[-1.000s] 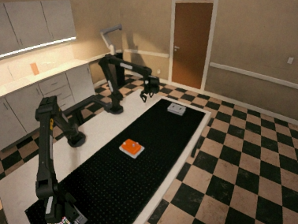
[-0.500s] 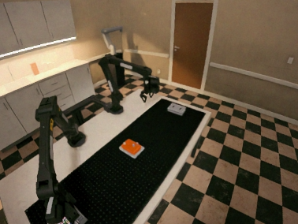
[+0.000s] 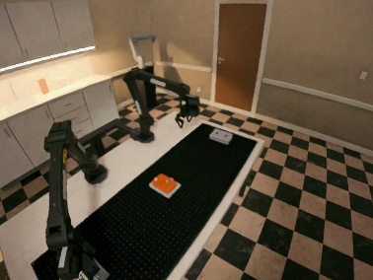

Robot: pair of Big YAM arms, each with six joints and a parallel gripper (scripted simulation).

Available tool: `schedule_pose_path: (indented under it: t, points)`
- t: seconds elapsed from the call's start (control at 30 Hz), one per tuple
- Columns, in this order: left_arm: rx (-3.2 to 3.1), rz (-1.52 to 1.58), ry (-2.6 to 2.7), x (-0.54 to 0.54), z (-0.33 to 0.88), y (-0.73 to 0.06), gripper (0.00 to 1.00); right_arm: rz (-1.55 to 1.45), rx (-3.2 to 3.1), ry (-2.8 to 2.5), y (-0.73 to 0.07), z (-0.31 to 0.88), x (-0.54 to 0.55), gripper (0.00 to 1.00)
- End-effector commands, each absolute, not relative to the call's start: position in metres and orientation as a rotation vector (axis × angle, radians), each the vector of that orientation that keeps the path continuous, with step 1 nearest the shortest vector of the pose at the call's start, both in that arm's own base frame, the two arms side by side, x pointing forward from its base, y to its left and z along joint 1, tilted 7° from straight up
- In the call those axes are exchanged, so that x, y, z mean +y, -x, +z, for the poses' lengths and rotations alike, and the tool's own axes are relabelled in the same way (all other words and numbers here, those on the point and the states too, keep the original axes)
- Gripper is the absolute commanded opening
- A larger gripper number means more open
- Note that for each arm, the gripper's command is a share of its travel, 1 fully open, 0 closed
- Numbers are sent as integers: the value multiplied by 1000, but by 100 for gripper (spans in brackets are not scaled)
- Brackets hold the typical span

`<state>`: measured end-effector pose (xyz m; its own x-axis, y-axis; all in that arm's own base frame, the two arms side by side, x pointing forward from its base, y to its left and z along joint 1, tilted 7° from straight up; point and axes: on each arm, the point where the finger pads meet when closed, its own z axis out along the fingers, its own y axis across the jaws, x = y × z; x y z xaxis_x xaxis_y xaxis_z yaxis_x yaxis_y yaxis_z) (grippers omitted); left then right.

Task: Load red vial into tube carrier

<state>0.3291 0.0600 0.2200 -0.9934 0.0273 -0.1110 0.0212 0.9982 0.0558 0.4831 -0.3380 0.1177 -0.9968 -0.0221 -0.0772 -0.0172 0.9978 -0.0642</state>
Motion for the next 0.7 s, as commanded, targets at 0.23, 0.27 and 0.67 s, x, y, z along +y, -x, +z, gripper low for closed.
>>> schedule_pose_path:
  t: [0.23, 0.27, 0.67]
  points:
    - [2996, 90, -52, 63, 239, -347, 100, -86, 3073, 30, -486, 104, -334, 7]
    - [2996, 90, -52, 63, 239, -347, 100, -89, 3071, 30, -487, 104, -335, 7]
    - [2996, 90, -52, 63, 239, -347, 100, -88, 3071, 30, -487, 101, -335, 7]
